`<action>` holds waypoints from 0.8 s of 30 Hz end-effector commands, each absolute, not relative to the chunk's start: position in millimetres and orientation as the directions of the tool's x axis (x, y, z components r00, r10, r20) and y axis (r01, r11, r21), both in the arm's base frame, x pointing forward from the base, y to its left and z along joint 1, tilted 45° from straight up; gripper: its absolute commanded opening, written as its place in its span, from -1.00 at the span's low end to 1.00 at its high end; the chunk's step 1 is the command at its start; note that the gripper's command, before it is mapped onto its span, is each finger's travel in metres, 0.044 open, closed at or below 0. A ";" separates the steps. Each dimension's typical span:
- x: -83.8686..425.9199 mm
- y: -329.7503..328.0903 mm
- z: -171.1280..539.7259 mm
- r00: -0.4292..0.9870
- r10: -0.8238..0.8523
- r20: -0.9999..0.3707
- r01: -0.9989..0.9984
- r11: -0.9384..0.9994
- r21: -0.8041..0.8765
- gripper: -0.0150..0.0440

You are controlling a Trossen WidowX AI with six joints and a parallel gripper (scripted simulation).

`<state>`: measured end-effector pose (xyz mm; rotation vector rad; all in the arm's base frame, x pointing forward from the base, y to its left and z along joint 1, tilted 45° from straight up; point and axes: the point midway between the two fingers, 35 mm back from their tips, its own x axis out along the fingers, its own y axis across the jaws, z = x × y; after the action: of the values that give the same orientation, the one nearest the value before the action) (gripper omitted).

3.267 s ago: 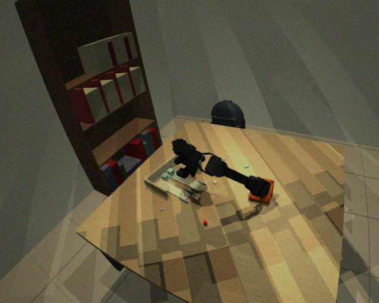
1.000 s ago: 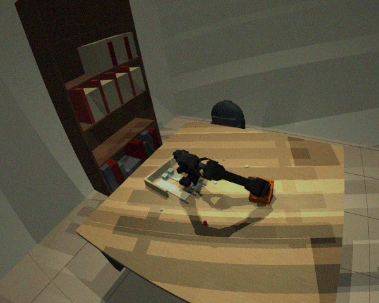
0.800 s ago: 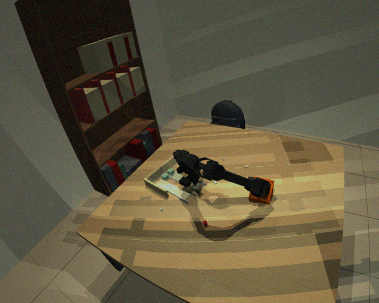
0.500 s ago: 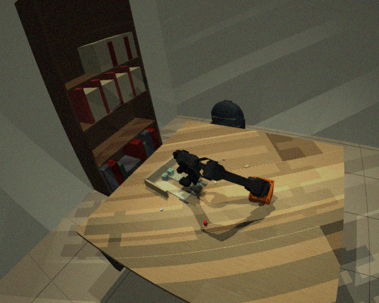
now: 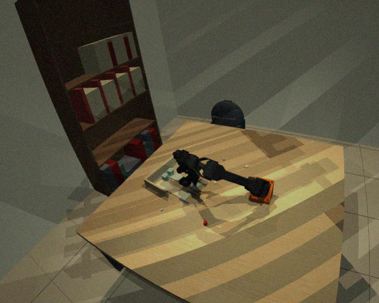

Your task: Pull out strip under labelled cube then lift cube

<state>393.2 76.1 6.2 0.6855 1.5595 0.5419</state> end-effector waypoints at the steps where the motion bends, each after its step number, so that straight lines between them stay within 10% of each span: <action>1: 393.2 79.4 4.4 -0.040 0.706 -0.707 0.111 0.707 0.699 -0.49; 24: 370.4 80.6 5.4 -0.041 0.706 -0.707 0.112 0.706 0.699 -0.49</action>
<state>379.2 77.0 8.1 0.6832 1.5454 0.5431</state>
